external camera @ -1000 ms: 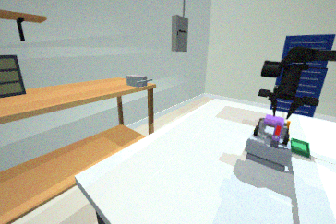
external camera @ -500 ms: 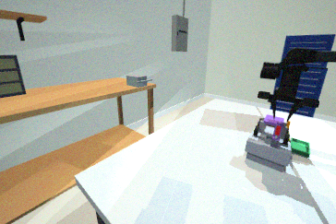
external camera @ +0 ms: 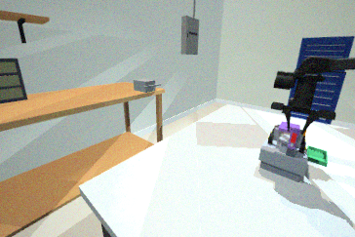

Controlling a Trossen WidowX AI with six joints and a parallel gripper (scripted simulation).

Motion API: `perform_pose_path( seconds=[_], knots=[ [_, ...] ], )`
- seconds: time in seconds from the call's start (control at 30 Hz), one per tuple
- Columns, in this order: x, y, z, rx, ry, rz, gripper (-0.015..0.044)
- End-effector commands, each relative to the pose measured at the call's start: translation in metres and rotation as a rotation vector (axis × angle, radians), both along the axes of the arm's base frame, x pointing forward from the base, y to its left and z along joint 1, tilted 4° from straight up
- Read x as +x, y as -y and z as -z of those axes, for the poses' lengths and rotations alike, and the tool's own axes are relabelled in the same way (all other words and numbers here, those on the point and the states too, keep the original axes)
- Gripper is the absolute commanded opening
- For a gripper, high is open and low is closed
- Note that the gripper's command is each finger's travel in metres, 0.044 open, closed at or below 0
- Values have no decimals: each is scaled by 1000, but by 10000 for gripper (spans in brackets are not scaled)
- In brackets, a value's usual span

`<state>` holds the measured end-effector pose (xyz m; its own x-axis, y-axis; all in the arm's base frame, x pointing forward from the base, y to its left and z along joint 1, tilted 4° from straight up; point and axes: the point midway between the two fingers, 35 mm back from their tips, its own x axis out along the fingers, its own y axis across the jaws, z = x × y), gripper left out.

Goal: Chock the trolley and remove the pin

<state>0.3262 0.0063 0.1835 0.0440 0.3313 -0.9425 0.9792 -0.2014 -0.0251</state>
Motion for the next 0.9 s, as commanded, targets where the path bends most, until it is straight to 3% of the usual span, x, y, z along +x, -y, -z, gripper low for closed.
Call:
perform_pose_path(
  seconds=[0.0, 0.87],
  knots=[
    [0, -1, 3, 3, 2, 3, 190],
    [2, -14, 38, 4, 2, 3, 190]
  ],
)
